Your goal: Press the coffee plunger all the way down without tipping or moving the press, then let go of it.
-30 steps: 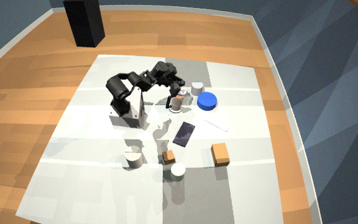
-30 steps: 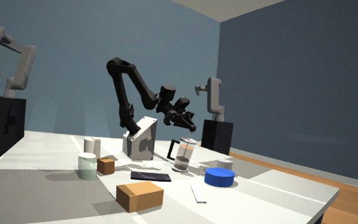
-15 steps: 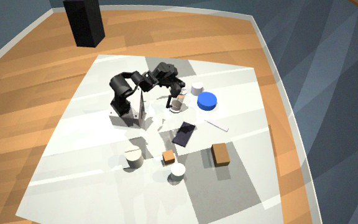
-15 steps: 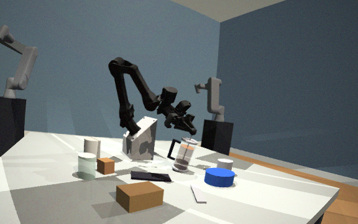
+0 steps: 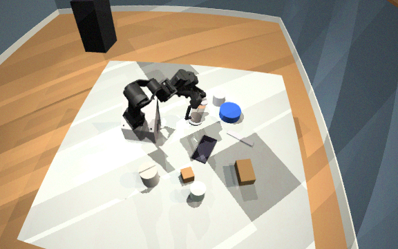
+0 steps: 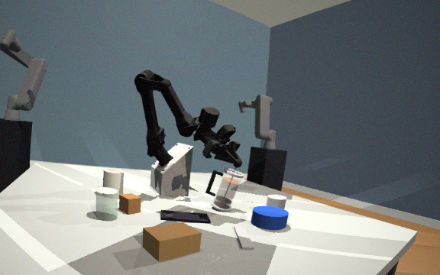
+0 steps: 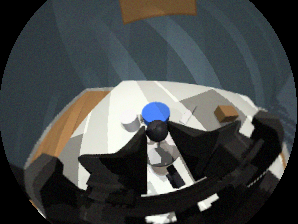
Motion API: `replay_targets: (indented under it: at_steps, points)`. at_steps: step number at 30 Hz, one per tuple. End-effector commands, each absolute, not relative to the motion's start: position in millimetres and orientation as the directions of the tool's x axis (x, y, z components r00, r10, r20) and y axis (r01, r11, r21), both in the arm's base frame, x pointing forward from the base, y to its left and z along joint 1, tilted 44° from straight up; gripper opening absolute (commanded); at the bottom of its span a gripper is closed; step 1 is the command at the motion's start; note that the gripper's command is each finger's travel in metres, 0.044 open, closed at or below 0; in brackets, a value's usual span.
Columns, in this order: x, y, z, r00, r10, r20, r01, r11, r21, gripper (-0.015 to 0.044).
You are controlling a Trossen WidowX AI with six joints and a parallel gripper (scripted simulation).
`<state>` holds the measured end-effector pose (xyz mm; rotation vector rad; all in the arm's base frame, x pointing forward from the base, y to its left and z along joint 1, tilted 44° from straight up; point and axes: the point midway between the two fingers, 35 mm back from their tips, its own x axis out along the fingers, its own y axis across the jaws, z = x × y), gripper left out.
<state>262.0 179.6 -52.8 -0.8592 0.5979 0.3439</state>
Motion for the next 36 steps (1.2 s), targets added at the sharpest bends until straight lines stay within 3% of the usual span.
replay_targets:
  at_steps: [1,32,36]
  points:
    - [262.1,174.6,-57.9,0.780,0.023,-0.626,-0.511,0.601,-0.614,0.0126]
    - [264.9,180.2,-55.9,0.783,0.037,-0.621,-0.510,0.609,-0.607,0.0126]
    - [264.9,180.2,-55.9,0.783,0.037,-0.621,-0.510,0.609,-0.607,0.0231]
